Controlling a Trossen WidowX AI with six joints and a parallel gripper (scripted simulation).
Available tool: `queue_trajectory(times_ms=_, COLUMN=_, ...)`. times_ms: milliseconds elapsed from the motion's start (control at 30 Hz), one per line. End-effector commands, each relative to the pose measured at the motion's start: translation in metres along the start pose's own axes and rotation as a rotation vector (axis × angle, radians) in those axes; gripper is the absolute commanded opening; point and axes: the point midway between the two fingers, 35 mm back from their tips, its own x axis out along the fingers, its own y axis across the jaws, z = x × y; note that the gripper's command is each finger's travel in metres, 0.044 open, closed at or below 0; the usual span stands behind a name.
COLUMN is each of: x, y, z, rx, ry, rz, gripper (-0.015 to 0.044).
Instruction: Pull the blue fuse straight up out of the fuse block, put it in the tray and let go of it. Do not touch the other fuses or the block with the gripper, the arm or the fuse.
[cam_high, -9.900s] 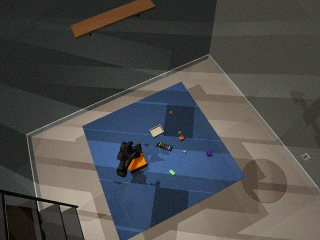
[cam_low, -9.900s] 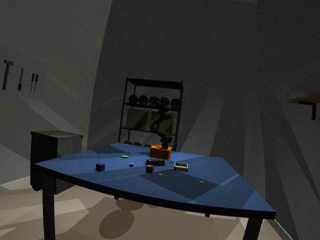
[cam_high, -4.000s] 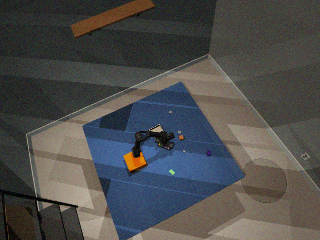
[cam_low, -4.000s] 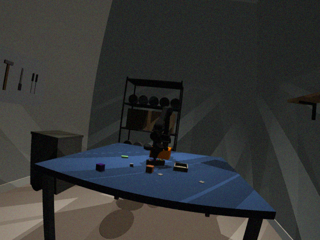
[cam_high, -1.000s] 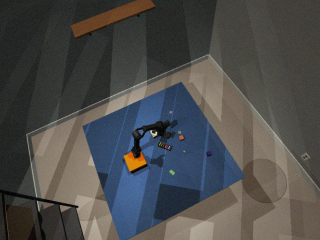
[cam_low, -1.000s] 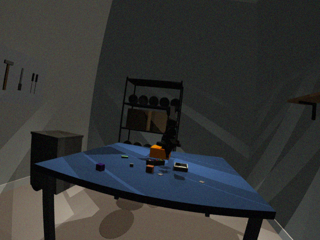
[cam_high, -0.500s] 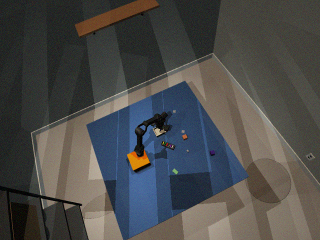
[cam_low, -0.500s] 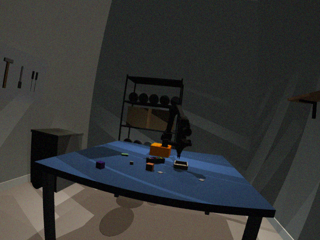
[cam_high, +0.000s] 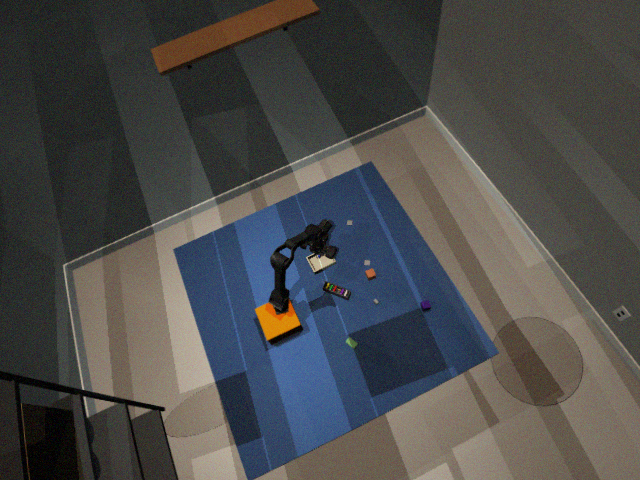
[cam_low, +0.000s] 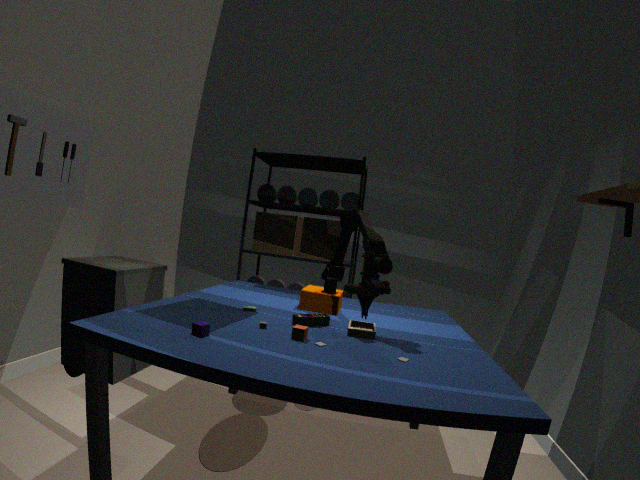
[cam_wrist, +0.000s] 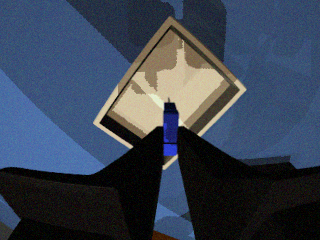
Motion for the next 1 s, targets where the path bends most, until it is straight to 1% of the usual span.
queue_trajectory(times_ms=0, x=0.007, y=0.0, z=-0.001, rx=0.006, ry=0.004, rz=-0.003, gripper=0.0)
queue_trajectory(times_ms=600, x=0.032, y=0.0, z=-0.002, rx=0.006, ry=0.005, rz=-0.003, gripper=0.0)
queue_trajectory(times_ms=967, x=0.029, y=0.0, z=0.0, rx=0.0, ry=0.0, rz=0.0, gripper=0.0289)
